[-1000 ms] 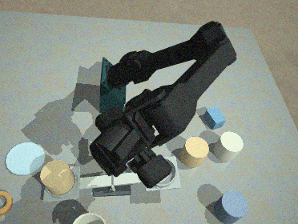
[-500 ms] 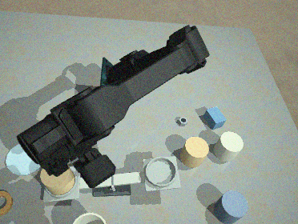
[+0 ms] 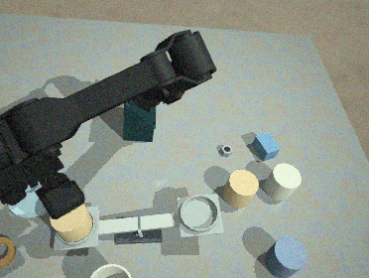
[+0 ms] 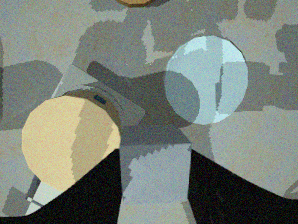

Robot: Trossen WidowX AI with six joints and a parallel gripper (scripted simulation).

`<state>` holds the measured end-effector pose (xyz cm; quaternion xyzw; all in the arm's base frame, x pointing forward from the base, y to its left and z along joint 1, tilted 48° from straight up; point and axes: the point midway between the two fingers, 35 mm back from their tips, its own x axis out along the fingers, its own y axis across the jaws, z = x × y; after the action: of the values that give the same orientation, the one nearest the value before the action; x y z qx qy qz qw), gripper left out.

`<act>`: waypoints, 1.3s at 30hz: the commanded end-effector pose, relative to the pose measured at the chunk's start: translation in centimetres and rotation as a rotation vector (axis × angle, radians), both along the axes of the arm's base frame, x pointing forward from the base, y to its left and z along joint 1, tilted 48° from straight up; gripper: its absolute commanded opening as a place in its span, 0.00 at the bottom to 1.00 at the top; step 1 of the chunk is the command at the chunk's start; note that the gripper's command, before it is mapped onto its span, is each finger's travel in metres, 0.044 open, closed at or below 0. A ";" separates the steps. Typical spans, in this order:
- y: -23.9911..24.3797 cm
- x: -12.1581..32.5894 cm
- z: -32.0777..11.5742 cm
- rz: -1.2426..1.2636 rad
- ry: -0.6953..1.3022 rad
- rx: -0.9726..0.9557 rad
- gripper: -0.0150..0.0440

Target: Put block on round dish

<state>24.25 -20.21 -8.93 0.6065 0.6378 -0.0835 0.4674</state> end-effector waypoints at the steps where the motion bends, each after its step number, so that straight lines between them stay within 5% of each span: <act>1: -0.6 -1.6 -2.6 0.005 -0.004 -0.002 0.25; 9: -0.8 -4.4 -7.1 0.007 -0.010 0.010 0.25; 39: 3.5 -3.4 -11.3 0.007 -0.012 0.013 0.25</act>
<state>20.73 -17.11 -19.93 0.6047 0.6399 -0.0737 0.4684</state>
